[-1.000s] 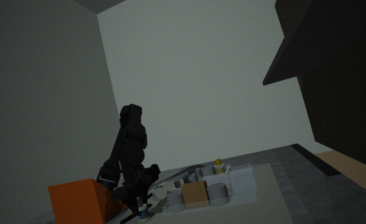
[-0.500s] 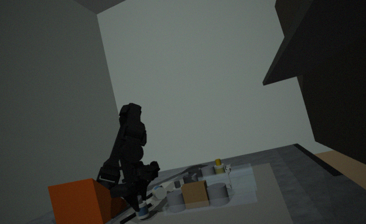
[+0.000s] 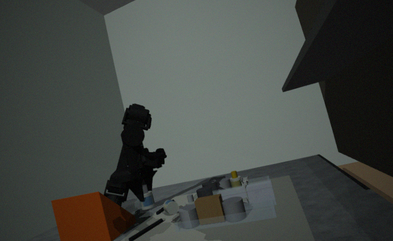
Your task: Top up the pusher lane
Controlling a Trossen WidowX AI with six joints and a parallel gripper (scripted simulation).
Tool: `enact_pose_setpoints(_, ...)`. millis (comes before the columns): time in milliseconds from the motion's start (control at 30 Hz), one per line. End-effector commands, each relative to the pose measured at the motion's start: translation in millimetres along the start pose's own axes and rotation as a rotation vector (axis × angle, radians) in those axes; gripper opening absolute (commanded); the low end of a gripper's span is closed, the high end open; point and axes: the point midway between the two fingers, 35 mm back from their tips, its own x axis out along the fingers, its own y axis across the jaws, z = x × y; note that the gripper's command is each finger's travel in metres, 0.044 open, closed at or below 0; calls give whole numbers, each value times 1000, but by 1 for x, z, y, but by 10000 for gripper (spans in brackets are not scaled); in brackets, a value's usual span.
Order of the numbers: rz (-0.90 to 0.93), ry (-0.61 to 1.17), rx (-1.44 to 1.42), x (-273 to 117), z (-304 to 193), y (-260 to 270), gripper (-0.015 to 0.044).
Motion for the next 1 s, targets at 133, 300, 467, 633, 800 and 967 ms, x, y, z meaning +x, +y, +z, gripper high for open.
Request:
enact_pose_setpoints(133,-6,-1,-7,-17,1,4,0)
enact_pose_setpoints(300,-13,-2,-11,-8,14,30,0)
enact_pose_setpoints(467,-15,-3,-17,3,25,58,0)
enact_pose_setpoints(633,-12,-4,-25,15,33,86,0)
enact_pose_setpoints(800,-4,-4,-32,27,36,112,0)
enact_pose_setpoints(967,3,-2,-39,34,37,129,0)
